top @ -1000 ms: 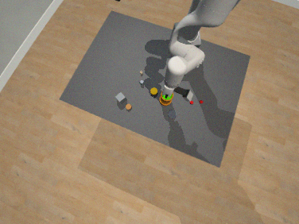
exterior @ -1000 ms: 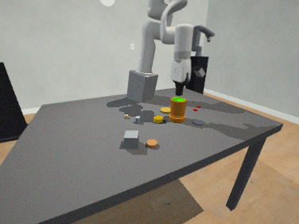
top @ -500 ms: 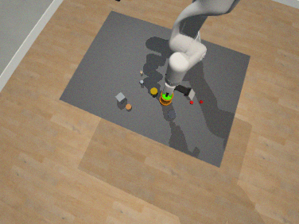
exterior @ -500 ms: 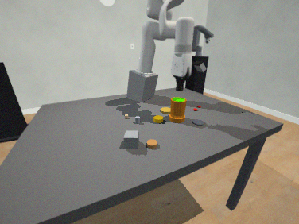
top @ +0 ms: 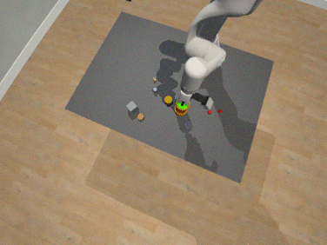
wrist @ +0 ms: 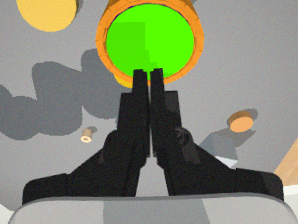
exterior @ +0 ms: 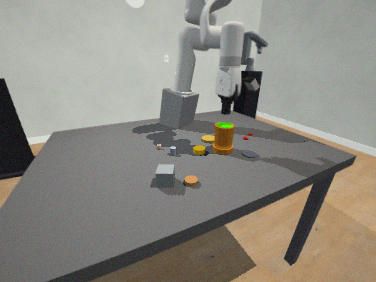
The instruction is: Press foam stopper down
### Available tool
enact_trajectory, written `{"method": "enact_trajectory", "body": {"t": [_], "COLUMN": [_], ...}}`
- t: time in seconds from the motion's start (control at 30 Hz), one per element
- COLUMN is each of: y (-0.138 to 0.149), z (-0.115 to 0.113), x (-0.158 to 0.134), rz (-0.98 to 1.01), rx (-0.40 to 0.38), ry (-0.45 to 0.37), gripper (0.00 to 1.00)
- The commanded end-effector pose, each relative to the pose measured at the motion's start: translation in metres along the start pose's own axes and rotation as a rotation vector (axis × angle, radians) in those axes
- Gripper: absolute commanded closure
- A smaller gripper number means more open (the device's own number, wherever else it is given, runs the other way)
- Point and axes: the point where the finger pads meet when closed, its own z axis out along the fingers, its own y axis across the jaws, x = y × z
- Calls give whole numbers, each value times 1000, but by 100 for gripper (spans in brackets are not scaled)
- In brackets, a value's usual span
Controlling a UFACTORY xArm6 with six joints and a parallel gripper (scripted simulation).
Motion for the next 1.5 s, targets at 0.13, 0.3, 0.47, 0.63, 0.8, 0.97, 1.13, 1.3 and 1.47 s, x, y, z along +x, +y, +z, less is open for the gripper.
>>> {"method": "enact_trajectory", "body": {"t": [0.13, 0.3, 0.47, 0.63, 0.8, 0.97, 1.13, 1.3, 1.47], "y": [1, 1, 1, 1, 1, 1, 1, 1, 1], "z": [3, 15, 17, 24, 38, 44, 44, 44, 45], "x": [0, 0, 0, 0, 0, 0, 0, 0, 0], "rz": [0, 0, 0, 0, 0, 0, 0, 0, 0], "rx": [-3, -3, -3, -3, -3, -3, -3, -3, -3], "ry": [0, 0, 0, 0, 0, 0, 0, 0, 0], "gripper": [100, 100, 100, 100, 100, 100, 100, 100, 100]}}
